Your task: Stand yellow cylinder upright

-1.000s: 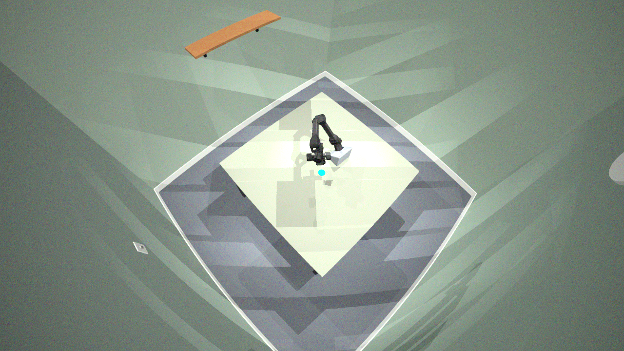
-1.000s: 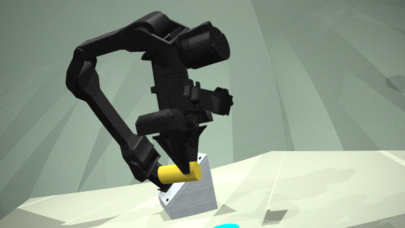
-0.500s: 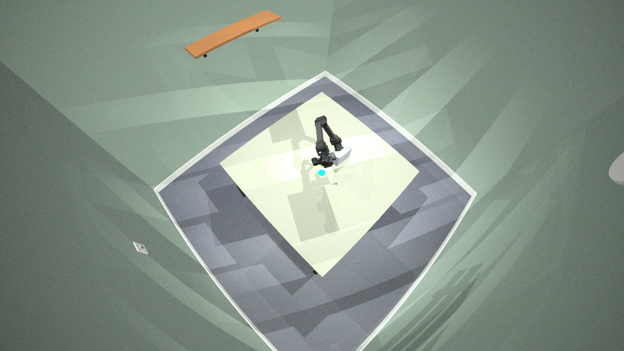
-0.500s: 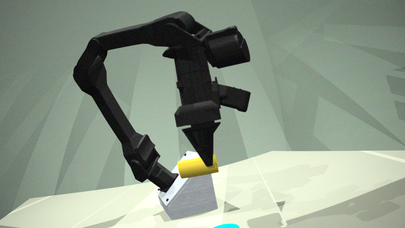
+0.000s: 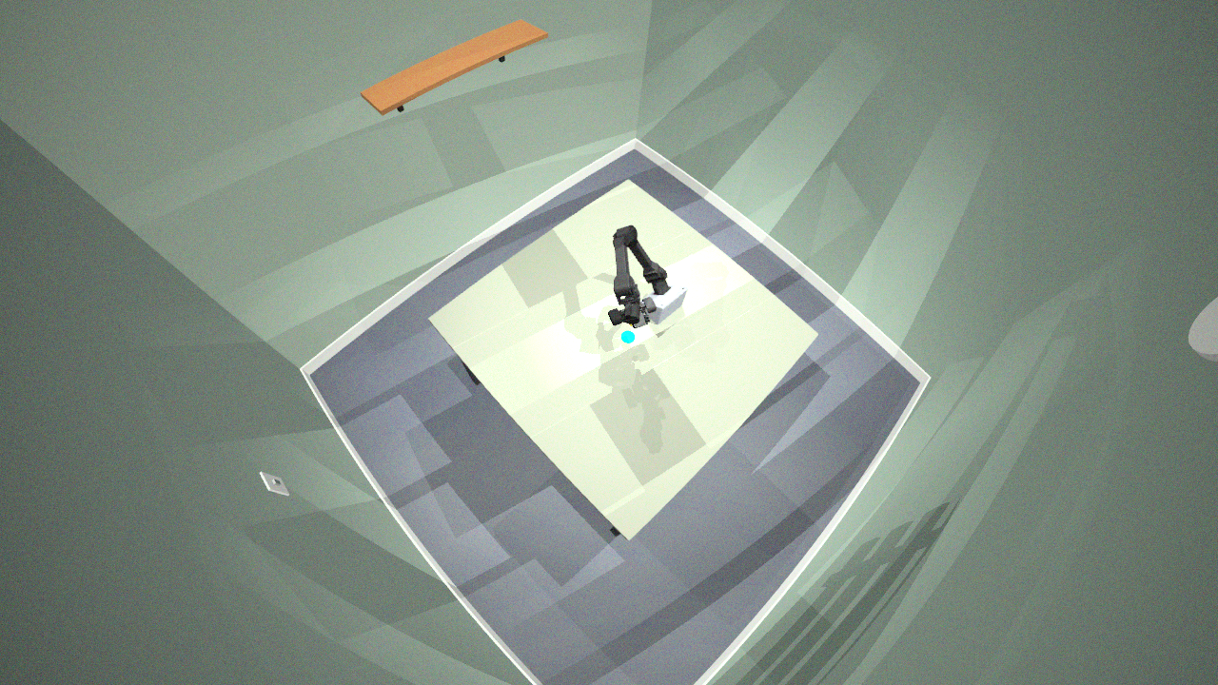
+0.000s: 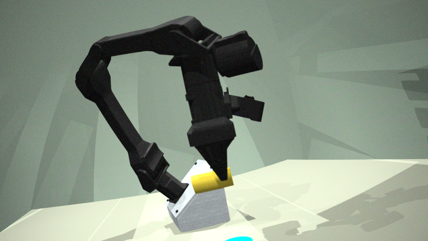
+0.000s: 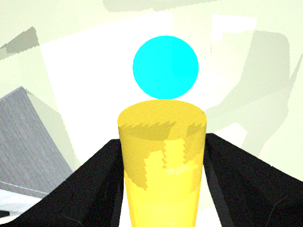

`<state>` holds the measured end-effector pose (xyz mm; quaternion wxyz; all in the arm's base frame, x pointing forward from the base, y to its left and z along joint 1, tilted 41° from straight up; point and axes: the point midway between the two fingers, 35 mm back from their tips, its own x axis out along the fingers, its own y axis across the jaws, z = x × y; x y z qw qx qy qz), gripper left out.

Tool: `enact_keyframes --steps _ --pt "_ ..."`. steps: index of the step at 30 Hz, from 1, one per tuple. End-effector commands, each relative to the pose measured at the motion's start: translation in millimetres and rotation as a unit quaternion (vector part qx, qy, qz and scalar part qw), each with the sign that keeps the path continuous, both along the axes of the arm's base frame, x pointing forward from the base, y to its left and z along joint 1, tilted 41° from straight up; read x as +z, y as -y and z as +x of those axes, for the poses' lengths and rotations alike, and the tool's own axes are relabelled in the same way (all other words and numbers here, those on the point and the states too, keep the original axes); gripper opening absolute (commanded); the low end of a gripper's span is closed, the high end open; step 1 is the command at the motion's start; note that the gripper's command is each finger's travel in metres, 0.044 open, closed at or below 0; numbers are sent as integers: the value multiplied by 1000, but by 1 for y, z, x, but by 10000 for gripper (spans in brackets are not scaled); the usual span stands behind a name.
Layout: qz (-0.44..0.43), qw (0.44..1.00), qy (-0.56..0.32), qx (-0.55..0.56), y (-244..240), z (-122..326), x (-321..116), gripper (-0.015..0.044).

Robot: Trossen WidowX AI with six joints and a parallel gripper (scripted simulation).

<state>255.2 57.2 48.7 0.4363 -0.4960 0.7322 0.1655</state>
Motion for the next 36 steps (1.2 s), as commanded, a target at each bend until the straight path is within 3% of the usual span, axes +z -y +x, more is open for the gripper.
enact_keyframes --steps 1,36 --pt "17 1000 -1 -4 0 -2 0 105" --pt "144 989 -14 -34 9 -13 -12 105"
